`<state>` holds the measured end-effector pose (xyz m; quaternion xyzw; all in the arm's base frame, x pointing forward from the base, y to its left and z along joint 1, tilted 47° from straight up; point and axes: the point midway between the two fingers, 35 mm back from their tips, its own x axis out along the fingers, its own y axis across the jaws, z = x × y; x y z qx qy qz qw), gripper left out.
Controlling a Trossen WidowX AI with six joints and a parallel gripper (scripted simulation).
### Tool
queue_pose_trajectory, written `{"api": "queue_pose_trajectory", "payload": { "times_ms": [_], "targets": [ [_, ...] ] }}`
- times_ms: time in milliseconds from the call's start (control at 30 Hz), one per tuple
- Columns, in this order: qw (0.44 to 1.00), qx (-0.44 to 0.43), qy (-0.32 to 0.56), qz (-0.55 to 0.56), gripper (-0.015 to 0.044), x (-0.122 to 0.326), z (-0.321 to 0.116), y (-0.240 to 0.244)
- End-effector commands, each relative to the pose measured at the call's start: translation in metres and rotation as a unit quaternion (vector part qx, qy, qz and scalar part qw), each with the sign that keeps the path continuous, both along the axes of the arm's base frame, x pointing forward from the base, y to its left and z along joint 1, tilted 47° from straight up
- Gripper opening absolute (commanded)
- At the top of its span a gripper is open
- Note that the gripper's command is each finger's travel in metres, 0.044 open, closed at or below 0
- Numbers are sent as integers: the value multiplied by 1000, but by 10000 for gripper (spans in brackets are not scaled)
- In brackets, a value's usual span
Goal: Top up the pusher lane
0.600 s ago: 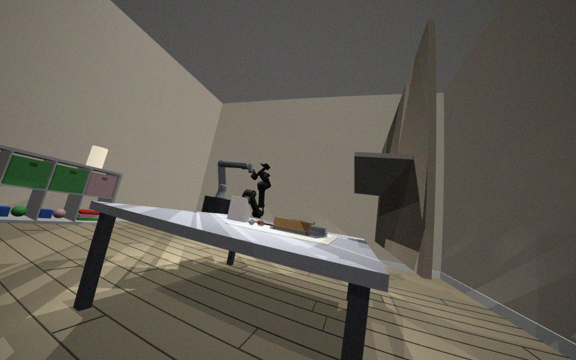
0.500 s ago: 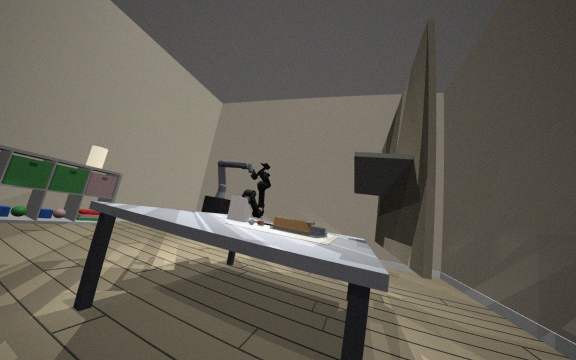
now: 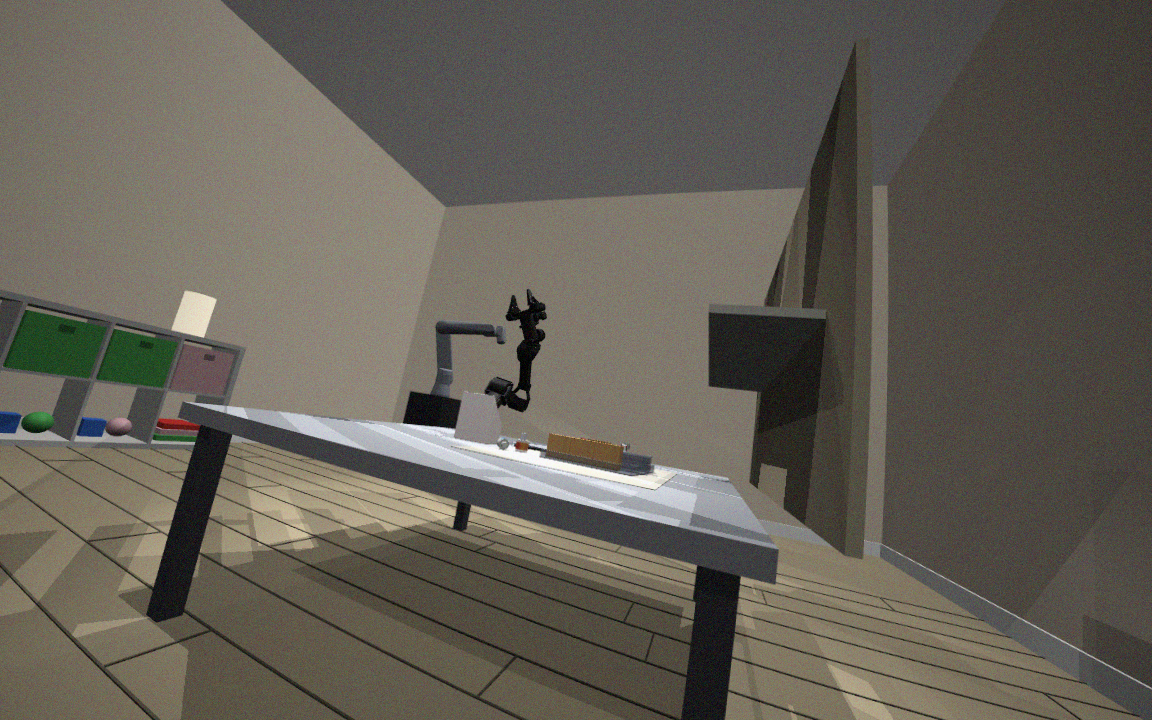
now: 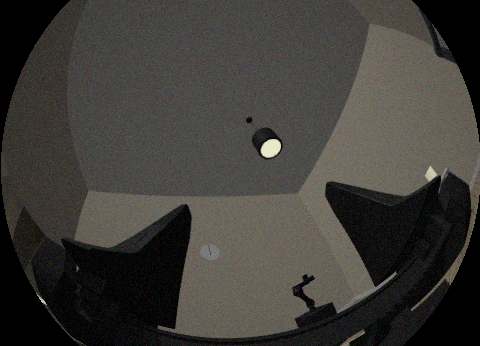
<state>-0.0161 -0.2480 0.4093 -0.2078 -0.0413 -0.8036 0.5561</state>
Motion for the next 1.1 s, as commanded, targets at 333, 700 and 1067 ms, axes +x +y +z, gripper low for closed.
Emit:
{"api": "queue_pose_trajectory", "payload": {
  "times_ms": [333, 700, 1067],
  "targets": [
    [914, 296, 173, 217, 440, 130, -143, -81],
    [692, 524, 287, 405, 440, 217, -296, -49],
    [347, 702, 303, 542, 440, 247, -417, 72]
  ]
}}
